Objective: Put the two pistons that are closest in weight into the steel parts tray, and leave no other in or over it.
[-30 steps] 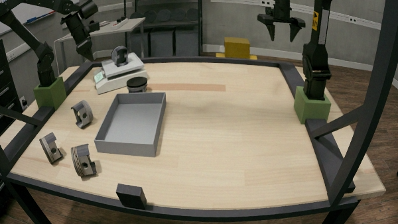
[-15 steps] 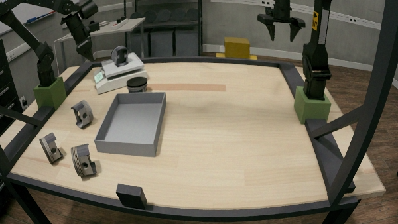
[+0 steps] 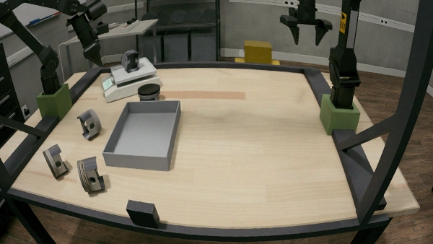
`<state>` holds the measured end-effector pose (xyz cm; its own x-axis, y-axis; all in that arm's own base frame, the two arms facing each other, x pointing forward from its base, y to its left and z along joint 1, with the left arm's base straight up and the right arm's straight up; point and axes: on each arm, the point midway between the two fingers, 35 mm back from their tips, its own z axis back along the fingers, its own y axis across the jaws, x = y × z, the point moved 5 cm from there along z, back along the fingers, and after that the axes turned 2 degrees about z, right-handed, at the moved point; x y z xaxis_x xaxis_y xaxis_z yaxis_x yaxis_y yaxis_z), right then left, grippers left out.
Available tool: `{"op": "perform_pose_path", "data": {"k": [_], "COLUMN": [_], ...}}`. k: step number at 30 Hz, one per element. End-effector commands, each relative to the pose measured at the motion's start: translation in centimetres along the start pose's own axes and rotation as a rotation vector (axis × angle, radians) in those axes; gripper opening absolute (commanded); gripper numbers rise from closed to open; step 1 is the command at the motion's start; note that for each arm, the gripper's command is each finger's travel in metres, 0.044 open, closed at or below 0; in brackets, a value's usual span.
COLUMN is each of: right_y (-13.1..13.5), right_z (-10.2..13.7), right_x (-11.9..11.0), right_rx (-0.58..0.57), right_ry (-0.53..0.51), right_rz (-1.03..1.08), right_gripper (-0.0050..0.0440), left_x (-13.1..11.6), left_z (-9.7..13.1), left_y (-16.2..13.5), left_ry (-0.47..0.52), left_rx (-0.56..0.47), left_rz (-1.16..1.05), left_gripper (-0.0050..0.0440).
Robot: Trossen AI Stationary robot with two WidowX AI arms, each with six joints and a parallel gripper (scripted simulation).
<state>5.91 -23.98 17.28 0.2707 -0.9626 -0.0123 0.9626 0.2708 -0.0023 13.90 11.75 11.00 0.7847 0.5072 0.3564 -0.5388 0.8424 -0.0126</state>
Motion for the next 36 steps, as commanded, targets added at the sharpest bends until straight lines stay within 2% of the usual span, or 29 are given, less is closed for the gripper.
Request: {"op": "perform_pose_path", "data": {"k": [1, 8, 18, 20, 28, 36], "right_y": [0.1, 0.1, 0.1, 0.1, 0.1, 0.1], "right_z": [0.8, 0.8, 0.8, 0.8, 0.8, 0.8], "right_x": [0.4, 0.4, 0.4, 0.4, 0.4, 0.4], "right_rx": [0.002, 0.002, 0.002, 0.002, 0.002, 0.002], "right_ry": [-0.033, -0.033, -0.033, -0.033, -0.033, -0.033], "right_rz": [0.006, 0.006, 0.006, 0.006, 0.006, 0.006], "right_gripper": [0.0400, 0.0400, 0.0400, 0.0400, 0.0400, 0.0400], "left_x": [0.6, 0.5, 6.6, 6.6, 11.3, 13.6], "left_z": [0.5, 0.5, 2.0, 2.0, 1.4, 0.7], "left_y": [0.1, 0.1, 0.2, 0.2, 0.1, -0.9], "left_ry": [-0.029, -0.029, 0.167, 0.167, 0.335, 0.337], "left_rx": [0.005, 0.005, 0.015, 0.015, 0.041, 0.021], "left_rz": [0.002, 0.003, 0.073, 0.073, 0.122, 0.034], "left_gripper": [0.0378, 0.0378, 0.0378, 0.0378, 0.0378, 0.0378]}}
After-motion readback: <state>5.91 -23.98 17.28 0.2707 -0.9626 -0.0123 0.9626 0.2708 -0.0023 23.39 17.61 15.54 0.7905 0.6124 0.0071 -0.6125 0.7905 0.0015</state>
